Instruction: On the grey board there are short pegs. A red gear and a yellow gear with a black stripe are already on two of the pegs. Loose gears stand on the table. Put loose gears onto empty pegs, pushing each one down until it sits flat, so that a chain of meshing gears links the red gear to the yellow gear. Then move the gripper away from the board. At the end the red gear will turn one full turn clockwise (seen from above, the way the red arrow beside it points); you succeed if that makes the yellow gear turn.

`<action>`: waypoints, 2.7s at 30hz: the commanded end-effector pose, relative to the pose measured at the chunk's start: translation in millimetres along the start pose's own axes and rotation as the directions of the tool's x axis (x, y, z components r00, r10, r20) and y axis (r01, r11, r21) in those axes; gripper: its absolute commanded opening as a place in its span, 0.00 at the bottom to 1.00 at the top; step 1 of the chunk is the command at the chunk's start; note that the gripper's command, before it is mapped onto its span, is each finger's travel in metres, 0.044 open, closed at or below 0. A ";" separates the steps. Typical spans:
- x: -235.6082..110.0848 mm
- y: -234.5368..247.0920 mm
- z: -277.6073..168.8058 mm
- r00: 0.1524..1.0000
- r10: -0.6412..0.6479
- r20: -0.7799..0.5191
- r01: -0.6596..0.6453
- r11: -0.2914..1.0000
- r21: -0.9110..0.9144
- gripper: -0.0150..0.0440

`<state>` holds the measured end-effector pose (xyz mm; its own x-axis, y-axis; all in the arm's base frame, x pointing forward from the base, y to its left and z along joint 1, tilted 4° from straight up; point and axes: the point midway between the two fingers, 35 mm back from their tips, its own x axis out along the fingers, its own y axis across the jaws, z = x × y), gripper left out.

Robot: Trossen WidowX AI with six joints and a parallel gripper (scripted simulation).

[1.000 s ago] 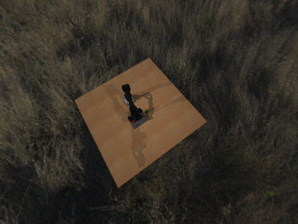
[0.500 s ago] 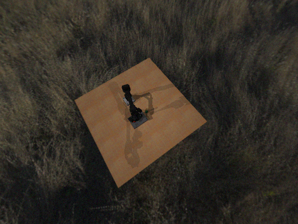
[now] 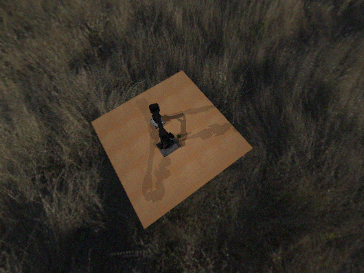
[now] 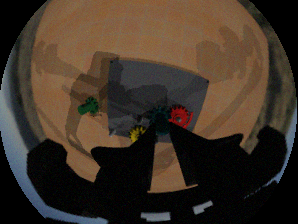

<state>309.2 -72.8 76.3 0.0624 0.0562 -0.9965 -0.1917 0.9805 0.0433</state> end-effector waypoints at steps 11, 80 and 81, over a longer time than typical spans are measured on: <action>13.8 1.0 -1.8 1.000 0.008 -0.005 -0.006 0.950 0.313 0.25; -5.9 0.9 -0.3 1.000 0.008 -0.005 -0.007 0.994 0.111 0.49; -12.6 0.8 -0.4 1.000 0.008 -0.005 -0.007 0.995 0.102 0.49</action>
<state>306.3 -70.9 69.0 0.0422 0.0665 -0.9969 -0.0567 0.9963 0.0641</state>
